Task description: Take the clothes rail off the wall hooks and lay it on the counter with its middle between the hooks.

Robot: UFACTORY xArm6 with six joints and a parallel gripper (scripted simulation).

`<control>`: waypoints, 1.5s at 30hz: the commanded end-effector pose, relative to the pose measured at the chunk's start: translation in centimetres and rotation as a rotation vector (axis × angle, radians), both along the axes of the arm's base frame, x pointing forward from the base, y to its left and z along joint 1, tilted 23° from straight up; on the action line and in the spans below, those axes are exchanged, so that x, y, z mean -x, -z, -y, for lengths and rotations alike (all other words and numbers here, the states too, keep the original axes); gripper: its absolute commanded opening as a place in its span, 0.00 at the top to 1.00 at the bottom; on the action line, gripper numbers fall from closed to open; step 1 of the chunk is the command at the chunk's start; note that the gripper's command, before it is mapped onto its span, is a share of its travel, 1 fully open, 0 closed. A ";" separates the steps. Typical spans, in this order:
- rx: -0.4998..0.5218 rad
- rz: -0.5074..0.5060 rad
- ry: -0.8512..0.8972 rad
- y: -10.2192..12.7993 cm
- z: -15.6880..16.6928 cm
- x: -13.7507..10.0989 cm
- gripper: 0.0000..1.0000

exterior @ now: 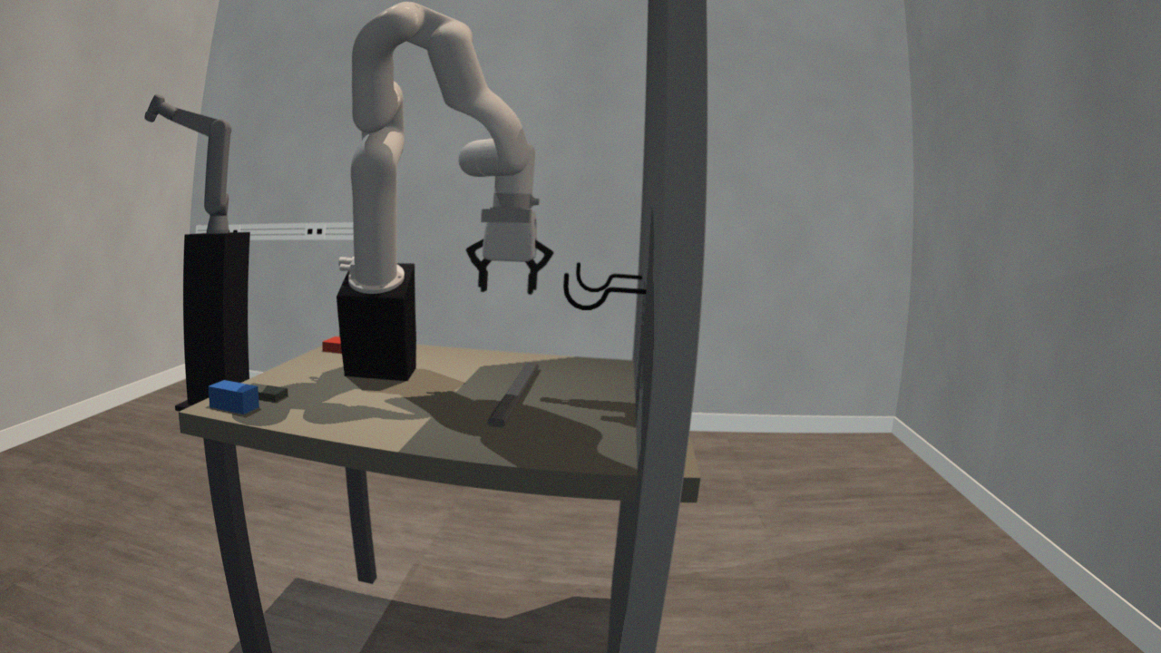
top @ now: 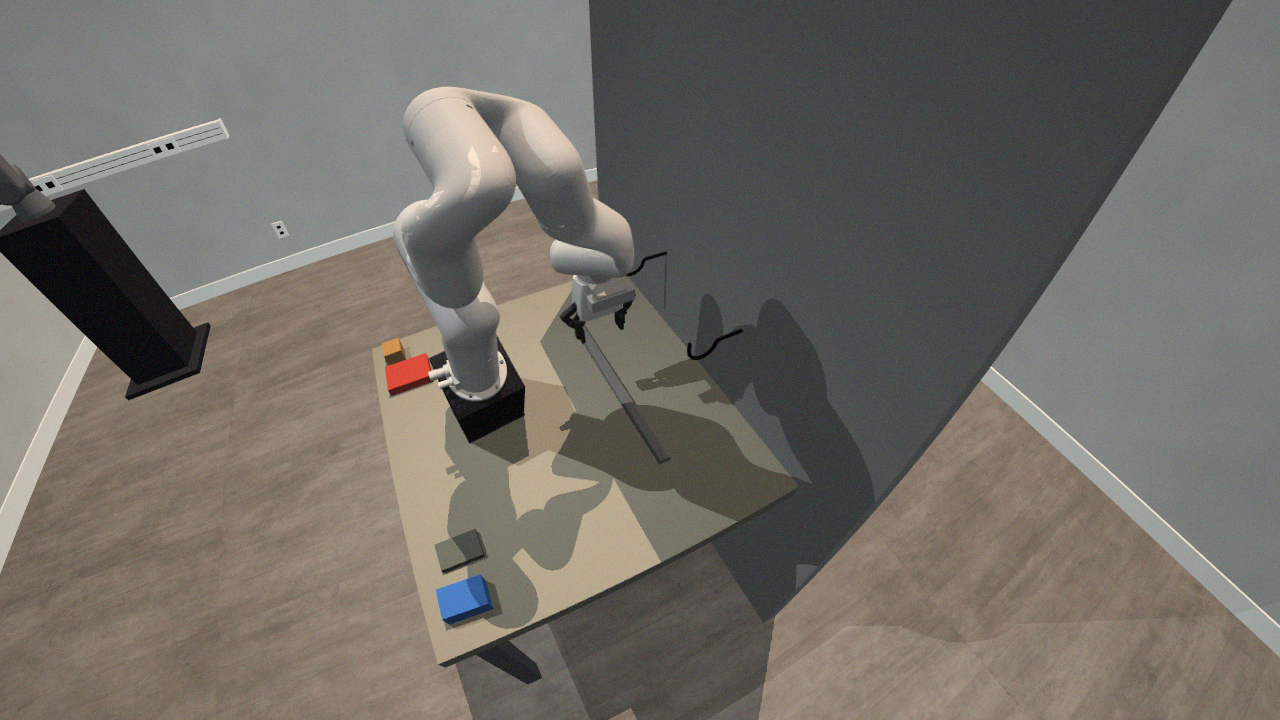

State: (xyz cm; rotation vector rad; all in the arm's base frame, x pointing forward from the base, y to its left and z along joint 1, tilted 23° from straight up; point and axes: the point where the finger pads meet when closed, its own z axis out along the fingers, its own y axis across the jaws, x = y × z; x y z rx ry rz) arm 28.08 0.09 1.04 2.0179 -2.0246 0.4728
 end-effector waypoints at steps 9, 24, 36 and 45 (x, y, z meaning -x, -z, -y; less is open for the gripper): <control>0.000 0.000 0.000 -3.9 -1.6 1.9 0.00; -0.001 0.000 0.000 -7.4 -3.2 3.9 0.00; -0.001 0.000 0.001 -10.1 -4.4 5.5 0.00; -0.001 0.000 0.001 -12.0 -5.2 6.6 0.00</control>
